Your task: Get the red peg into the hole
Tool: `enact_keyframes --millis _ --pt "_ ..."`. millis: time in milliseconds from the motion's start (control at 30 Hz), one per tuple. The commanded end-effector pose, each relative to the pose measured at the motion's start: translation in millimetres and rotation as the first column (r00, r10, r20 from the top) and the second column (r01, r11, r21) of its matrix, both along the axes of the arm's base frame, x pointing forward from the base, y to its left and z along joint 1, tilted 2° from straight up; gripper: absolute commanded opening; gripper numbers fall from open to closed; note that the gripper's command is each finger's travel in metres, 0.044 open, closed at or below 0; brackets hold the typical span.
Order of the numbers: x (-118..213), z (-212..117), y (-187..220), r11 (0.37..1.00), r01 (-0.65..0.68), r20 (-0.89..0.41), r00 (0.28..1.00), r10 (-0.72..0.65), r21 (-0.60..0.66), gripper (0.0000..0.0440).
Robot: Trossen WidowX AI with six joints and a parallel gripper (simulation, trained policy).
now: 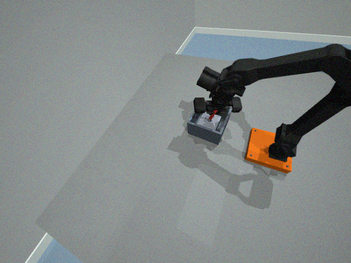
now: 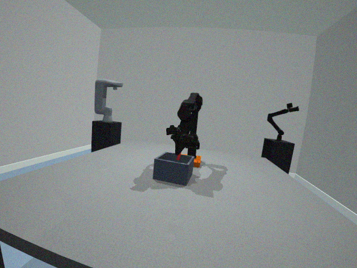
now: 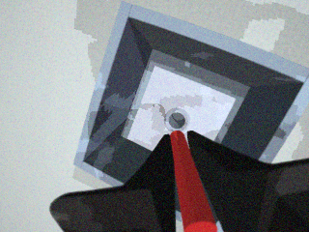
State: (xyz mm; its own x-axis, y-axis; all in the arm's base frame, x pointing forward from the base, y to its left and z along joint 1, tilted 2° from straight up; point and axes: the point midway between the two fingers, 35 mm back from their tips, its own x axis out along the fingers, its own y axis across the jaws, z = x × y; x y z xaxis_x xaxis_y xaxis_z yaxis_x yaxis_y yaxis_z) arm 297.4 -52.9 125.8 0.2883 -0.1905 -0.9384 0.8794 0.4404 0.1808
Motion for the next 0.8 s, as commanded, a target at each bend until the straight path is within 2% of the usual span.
enact_keyframes --millis 0,267,333,500,767 --pt "5 -6 -6 1.0 0.004 -0.007 1.0 -0.004 0.013 0.0009" --pt "10 -28 -12 1.0 0.001 -0.057 0.998 0.001 0.029 0.0011" --pt "11 -33 -14 1.0 -0.005 -0.071 0.997 0.007 0.029 0.0036" --pt "12 -42 -18 0.999 -0.03 -0.107 0.994 0.032 0.026 0.0151" --pt "25 -40 -25 0.998 -0.059 -0.132 0.989 0.061 0.017 0.0159"
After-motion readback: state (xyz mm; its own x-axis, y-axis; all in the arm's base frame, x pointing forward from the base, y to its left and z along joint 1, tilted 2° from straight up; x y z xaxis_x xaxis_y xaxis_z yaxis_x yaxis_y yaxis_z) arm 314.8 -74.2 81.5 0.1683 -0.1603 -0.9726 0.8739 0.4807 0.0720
